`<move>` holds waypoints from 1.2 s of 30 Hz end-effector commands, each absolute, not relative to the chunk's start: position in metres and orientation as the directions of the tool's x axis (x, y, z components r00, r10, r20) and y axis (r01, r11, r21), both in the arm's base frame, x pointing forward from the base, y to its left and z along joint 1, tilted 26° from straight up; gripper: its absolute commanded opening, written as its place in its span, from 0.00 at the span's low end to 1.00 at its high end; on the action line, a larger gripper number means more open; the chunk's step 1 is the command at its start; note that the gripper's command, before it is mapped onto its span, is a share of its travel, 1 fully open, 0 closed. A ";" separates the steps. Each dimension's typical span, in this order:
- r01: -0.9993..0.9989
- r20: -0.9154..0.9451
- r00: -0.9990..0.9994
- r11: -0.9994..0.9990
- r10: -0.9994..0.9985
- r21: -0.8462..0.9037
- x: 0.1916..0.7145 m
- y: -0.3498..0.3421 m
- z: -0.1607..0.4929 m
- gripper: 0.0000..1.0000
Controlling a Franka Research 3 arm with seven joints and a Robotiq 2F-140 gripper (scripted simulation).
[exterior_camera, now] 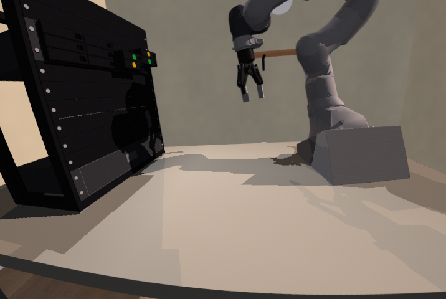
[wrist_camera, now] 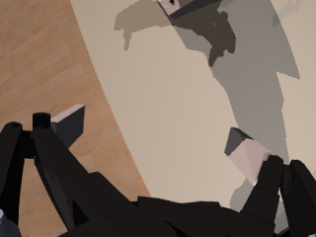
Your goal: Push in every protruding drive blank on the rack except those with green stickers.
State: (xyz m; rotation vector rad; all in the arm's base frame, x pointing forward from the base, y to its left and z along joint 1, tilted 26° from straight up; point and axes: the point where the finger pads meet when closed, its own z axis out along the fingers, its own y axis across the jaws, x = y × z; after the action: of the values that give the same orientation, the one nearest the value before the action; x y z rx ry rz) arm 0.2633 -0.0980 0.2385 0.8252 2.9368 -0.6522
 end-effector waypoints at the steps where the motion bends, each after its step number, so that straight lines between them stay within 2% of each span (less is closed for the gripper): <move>1: 0.505 -0.158 -0.860 0.760 0.486 -0.409 0.267 -0.105 0.242 1.00; 18: 0.438 -0.324 -0.899 0.645 0.296 -0.626 0.298 -0.149 0.286 1.00; 36: 0.347 -0.436 -0.889 0.419 -0.137 -0.839 0.369 -0.148 0.369 1.00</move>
State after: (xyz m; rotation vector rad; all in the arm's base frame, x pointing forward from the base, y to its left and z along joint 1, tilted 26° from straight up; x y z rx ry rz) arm 0.3483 -0.1499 0.3578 0.2345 2.3190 -1.4627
